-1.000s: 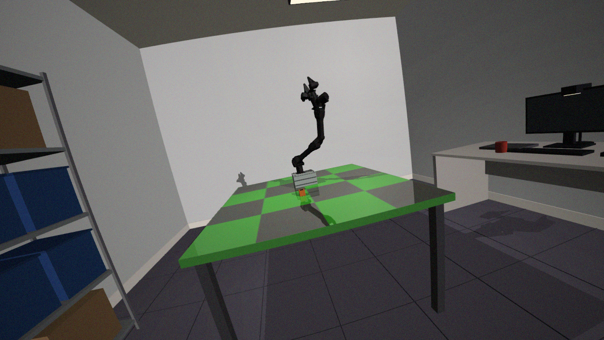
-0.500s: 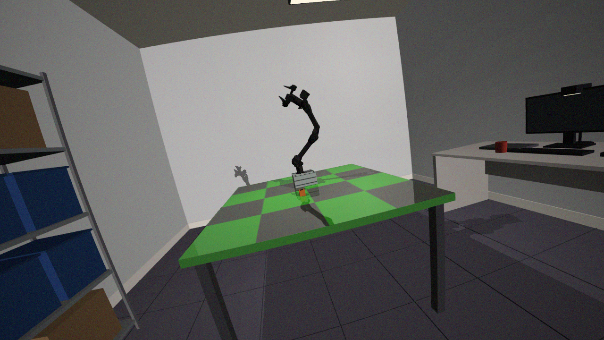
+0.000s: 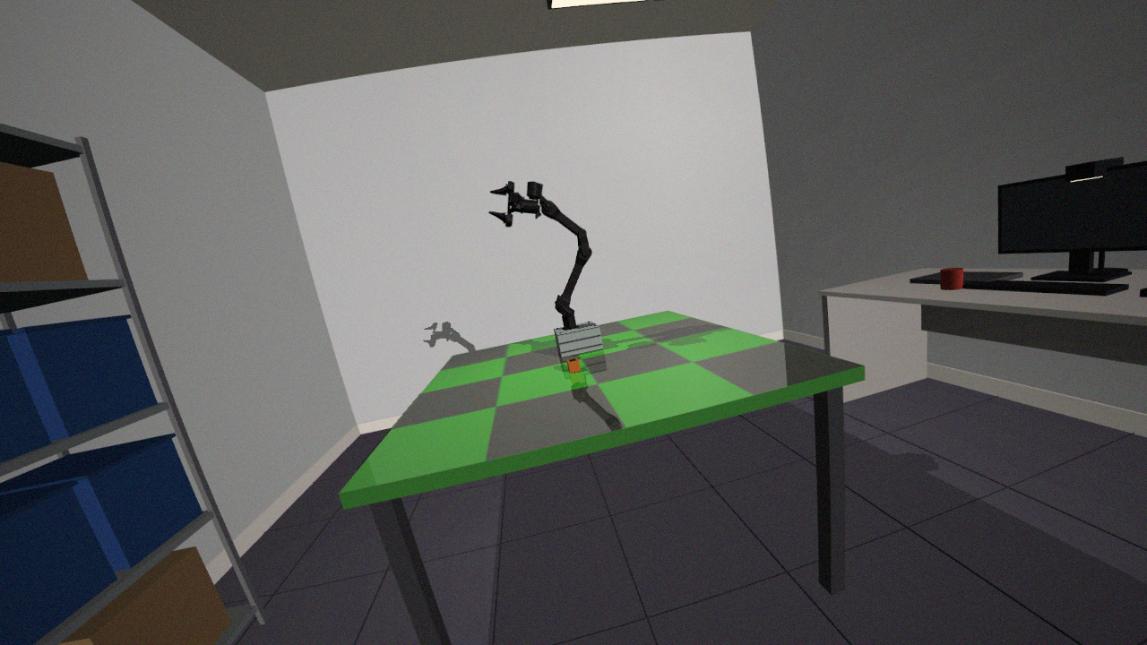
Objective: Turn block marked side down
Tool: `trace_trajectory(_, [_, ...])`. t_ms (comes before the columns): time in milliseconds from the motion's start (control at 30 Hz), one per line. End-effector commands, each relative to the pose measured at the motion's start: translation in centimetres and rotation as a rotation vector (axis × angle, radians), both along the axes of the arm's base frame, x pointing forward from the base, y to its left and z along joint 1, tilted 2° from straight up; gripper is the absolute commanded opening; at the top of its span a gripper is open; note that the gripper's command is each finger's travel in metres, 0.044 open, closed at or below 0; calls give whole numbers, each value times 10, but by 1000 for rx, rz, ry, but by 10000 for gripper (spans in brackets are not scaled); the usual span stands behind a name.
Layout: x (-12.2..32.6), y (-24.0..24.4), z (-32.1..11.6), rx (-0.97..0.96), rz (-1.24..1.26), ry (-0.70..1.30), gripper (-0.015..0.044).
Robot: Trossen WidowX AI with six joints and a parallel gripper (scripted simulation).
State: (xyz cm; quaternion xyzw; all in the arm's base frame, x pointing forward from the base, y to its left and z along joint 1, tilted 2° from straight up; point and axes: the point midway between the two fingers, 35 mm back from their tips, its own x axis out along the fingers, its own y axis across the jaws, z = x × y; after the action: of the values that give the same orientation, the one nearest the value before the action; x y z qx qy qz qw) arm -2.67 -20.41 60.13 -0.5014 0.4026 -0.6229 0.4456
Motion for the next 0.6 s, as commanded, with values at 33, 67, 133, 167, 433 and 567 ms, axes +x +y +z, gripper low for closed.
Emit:
trace_trajectory(33, [19,-37,-27,95,126,-96,440])
trace_trajectory(67, [23,-45,-34,121,147,-116,440])
trace_trajectory(133, [35,-64,-52,188,196,-160,440])
trace_trajectory(167, [42,-73,-62,224,220,-181,440])
trace_trajectory(433, [117,-125,-148,531,383,-302,440])
trace_trajectory(567, [149,-129,-177,634,452,-317,440])
